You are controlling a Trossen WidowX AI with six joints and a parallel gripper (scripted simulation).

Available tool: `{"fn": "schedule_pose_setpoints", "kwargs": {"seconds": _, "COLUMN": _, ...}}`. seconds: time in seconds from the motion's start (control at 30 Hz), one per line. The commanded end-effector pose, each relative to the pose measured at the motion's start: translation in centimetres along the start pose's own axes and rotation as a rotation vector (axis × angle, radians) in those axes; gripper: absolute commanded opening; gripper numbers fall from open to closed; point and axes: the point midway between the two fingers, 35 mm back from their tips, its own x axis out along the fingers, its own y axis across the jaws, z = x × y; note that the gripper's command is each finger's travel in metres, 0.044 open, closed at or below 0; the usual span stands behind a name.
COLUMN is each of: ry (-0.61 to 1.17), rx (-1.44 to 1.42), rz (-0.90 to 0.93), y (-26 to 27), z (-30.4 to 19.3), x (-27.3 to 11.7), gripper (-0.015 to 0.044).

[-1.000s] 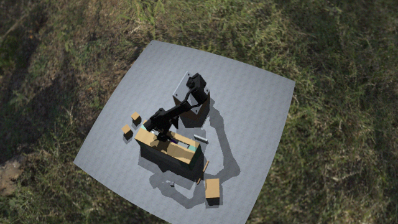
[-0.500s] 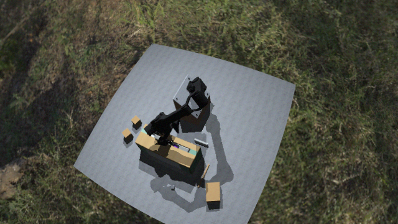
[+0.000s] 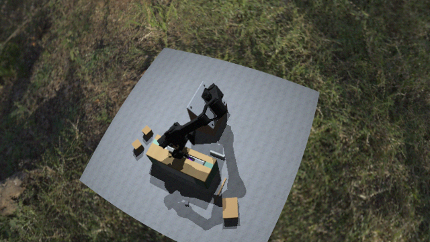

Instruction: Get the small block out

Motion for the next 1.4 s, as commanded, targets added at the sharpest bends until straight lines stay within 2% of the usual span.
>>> {"fn": "schedule_pose_setpoints", "kwargs": {"seconds": 0.0, "ry": 0.003, "rx": 0.000, "rz": 0.001, "y": 0.0, "z": -0.5, "x": 0.2, "gripper": 0.0400}}
{"fn": "schedule_pose_setpoints", "kwargs": {"seconds": 1.37, "ry": 0.004, "rx": 0.001, "rz": 0.001, "y": 0.0, "z": -2.2, "x": 0.8, "gripper": 0.0400}}
